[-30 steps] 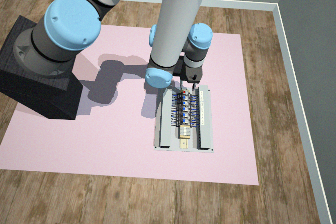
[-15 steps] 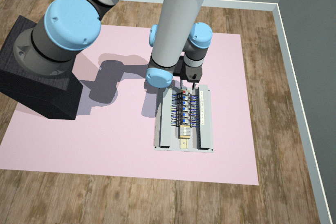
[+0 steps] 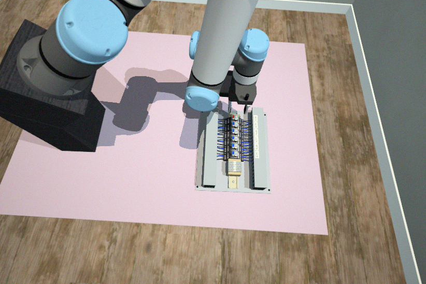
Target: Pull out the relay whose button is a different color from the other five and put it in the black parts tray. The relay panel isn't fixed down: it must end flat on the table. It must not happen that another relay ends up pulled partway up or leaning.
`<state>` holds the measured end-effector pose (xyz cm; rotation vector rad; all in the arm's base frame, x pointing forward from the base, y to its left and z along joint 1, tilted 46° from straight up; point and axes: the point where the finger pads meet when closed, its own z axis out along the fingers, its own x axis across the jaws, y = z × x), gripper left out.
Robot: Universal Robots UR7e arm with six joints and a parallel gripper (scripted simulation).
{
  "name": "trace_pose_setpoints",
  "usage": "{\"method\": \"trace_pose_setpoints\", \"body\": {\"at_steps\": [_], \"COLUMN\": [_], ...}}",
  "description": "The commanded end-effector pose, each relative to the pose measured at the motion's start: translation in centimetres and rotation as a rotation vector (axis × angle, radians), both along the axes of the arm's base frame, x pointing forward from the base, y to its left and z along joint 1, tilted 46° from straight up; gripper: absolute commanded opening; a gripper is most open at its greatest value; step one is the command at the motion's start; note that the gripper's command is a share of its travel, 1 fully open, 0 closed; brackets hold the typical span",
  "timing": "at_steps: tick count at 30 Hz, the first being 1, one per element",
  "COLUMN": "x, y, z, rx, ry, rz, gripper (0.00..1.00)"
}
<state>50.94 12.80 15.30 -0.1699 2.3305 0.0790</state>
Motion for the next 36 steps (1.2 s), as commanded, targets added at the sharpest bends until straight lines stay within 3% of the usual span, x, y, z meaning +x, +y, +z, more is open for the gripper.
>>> {"method": "trace_pose_setpoints", "body": {"at_steps": [1, 13, 27, 36], "x": [0.0, 0.3, 2.9, 3.2], "y": [0.0, 0.1, 0.5, 0.5], "z": [0.1, -0.3, -2.7, -2.9], "rx": [0.0, 0.0, 0.0, 0.0], "ry": [-0.001, -0.001, -0.001, -0.001], "rz": [0.0, 0.0, 0.0, 0.0], "gripper": [0.98, 0.98, 0.98, 0.98]}}
